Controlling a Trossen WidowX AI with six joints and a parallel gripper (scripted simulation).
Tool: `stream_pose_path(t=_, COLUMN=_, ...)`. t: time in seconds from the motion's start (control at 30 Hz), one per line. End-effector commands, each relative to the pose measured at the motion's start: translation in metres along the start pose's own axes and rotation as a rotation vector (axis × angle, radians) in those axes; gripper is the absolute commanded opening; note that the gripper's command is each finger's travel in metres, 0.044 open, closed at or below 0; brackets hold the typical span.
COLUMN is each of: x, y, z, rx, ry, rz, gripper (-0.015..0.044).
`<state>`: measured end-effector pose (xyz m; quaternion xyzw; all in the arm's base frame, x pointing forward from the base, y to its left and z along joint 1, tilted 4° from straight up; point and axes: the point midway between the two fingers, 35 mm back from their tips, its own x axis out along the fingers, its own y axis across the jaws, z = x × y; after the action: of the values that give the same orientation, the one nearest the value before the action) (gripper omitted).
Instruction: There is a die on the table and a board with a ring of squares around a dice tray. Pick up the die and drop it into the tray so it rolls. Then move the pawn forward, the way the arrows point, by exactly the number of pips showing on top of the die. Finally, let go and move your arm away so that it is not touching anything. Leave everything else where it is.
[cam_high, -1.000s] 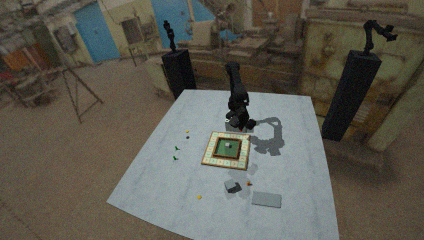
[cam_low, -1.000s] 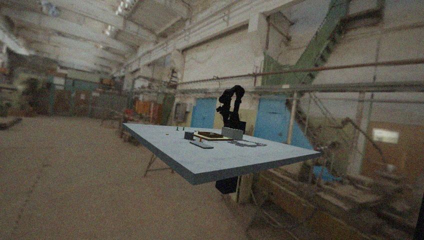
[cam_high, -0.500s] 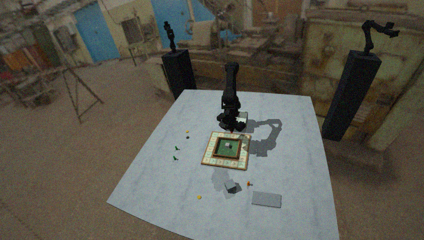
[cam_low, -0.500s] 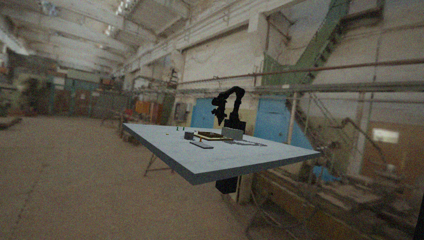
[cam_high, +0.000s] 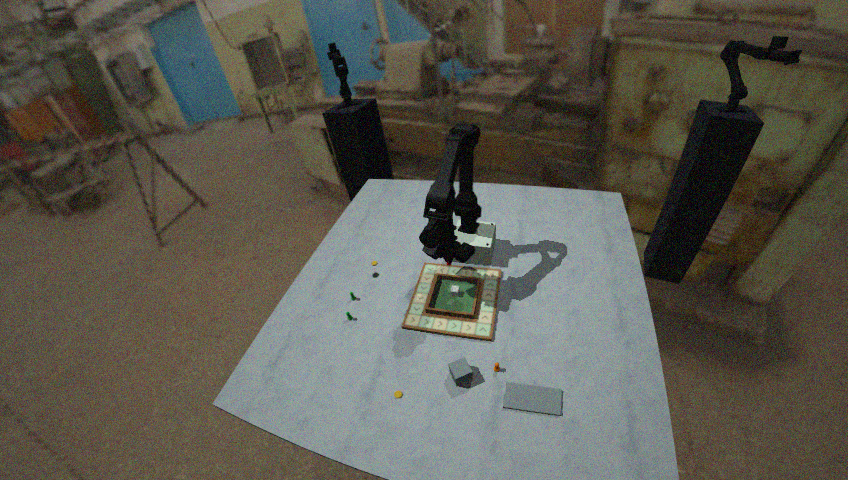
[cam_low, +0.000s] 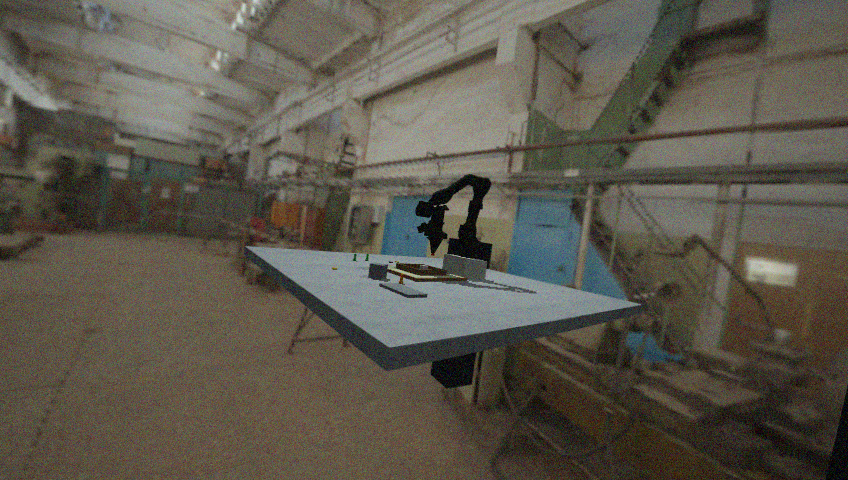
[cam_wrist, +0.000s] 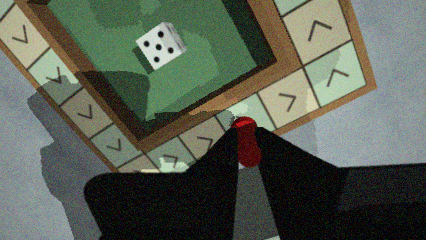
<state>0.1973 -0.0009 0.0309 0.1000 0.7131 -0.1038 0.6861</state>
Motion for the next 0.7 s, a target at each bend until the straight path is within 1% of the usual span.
stream_pose_path(t=0.0, x=0.006, y=-0.015, z=-0.002, rx=-0.002, ry=-0.003, rz=-0.004, gripper=0.0000)
stream_pose_path(t=0.3, x=0.020, y=-0.046, z=-0.008, rx=-0.002, ry=0.001, rz=-0.008, gripper=0.0000)
stream_pose_path(t=0.5, x=0.028, y=-0.048, z=-0.008, rx=-0.002, ry=0.001, rz=-0.008, gripper=0.0000)
stream_pose_path(t=0.67, x=0.049, y=-0.049, z=-0.009, rx=-0.002, ry=0.001, rz=-0.008, gripper=0.0000)
